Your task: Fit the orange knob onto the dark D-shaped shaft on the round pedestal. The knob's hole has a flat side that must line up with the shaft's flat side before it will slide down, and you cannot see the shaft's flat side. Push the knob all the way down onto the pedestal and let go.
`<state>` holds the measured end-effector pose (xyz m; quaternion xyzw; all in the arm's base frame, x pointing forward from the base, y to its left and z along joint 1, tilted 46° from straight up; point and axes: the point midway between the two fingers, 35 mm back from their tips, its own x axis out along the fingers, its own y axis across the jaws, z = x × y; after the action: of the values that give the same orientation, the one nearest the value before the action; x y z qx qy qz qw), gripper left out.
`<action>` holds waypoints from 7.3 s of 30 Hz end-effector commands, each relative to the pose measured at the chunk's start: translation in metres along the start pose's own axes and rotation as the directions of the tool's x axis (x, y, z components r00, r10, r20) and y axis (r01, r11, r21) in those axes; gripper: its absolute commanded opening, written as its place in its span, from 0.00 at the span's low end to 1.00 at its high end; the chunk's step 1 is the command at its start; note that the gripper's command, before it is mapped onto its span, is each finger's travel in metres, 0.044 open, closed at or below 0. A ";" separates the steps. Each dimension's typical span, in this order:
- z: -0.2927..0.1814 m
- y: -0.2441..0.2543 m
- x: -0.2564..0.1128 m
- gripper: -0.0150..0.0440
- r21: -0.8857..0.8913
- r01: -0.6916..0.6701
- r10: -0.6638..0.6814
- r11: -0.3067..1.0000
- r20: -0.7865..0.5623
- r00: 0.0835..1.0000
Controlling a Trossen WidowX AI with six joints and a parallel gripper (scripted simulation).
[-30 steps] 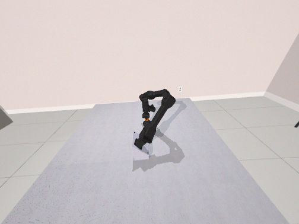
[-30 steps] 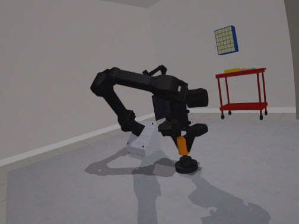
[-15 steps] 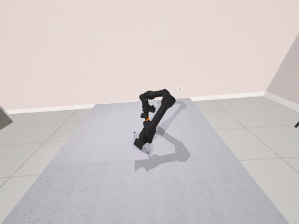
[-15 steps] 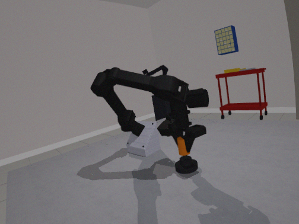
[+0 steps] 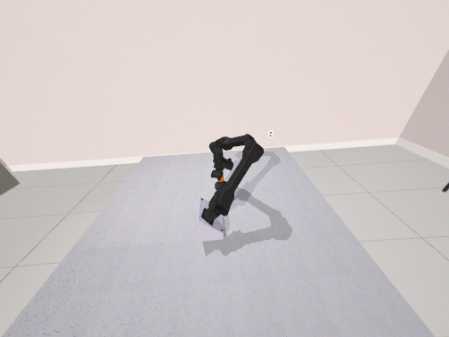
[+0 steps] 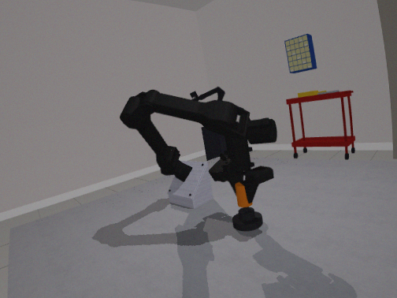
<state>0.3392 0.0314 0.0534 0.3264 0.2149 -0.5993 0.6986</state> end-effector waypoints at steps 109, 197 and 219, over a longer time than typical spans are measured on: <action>0.000 0.001 -0.003 0.25 0.742 0.001 0.000 0.670 -0.001 1.000; 0.000 0.002 0.010 0.25 0.780 0.001 0.000 0.625 -0.001 1.000; 0.001 0.002 0.016 0.61 0.784 0.007 -0.006 0.620 -0.004 1.000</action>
<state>0.3440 0.0187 0.0425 0.5975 -0.0666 -0.6359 0.4839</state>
